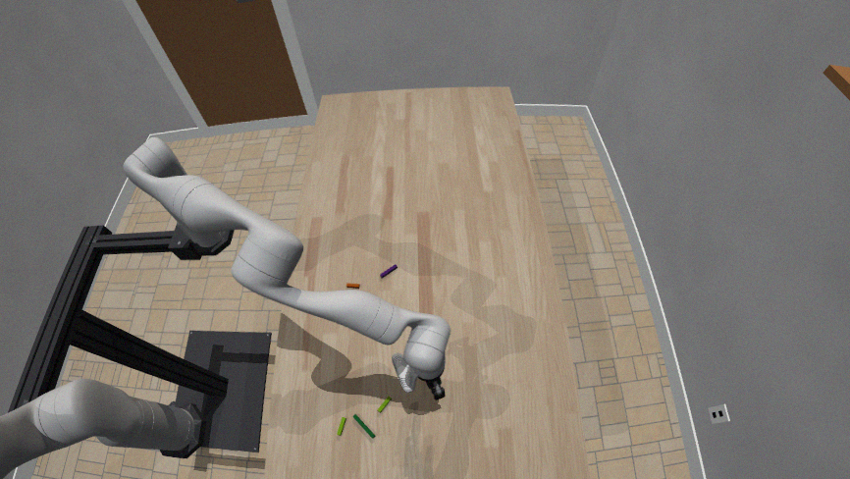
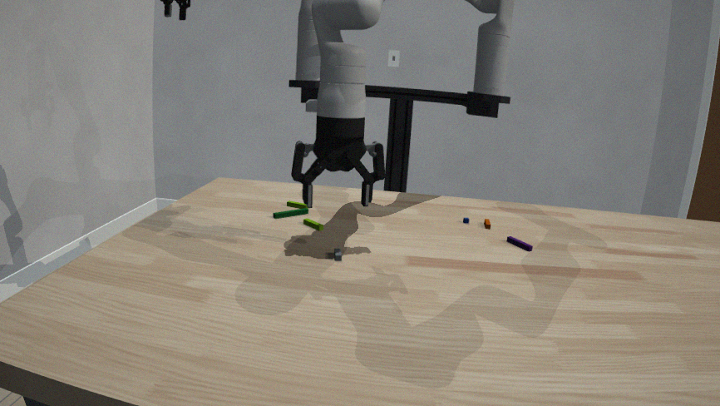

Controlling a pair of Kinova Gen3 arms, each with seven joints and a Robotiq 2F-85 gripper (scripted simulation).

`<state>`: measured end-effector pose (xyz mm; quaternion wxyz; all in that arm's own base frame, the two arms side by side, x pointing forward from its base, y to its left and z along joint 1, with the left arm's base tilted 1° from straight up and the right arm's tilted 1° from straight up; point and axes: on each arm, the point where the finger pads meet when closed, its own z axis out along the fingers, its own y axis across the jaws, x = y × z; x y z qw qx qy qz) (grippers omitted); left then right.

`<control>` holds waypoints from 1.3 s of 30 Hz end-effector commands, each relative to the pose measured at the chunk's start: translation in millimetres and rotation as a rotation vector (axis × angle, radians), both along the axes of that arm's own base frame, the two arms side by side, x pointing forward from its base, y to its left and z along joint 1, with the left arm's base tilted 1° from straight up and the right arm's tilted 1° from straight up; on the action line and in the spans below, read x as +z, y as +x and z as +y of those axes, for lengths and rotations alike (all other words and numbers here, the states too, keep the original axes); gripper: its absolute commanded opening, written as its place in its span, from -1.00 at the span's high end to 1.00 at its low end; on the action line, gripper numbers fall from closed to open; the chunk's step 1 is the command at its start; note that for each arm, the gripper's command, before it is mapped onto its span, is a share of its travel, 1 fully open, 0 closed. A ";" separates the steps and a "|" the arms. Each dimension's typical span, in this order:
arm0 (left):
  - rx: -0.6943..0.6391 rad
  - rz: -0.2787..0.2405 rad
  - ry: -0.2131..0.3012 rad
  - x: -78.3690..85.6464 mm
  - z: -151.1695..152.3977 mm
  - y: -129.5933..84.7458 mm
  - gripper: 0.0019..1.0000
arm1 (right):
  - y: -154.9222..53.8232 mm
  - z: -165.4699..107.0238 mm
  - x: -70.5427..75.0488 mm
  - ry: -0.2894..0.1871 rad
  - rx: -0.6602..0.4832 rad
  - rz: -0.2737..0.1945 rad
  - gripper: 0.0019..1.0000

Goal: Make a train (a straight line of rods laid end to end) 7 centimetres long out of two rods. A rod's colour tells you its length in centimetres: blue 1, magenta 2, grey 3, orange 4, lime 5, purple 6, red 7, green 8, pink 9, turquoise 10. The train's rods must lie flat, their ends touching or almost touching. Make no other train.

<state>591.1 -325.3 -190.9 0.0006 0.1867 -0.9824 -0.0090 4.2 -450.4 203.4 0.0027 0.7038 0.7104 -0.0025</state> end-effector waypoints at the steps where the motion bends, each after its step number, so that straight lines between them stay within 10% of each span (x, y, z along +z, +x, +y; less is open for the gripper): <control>1: -0.029 -0.004 -0.004 1.2 0.9 3.4 -1.00 | 0.0 -0.3 0.6 -0.002 0.000 0.000 -1.00; 34: -0.134 -0.011 -0.010 0.0 6.7 12.1 -1.00 | 0.0 -0.3 0.6 -0.002 0.000 0.000 -1.00; 35: -0.134 -0.011 -0.010 0.0 6.7 12.1 0.37 | 0.0 -0.3 0.6 -0.002 0.000 0.000 -1.00; 39: -0.134 -0.011 -0.010 0.0 6.7 12.1 0.37 | 0.0 -0.3 0.6 -0.002 0.000 0.000 -1.00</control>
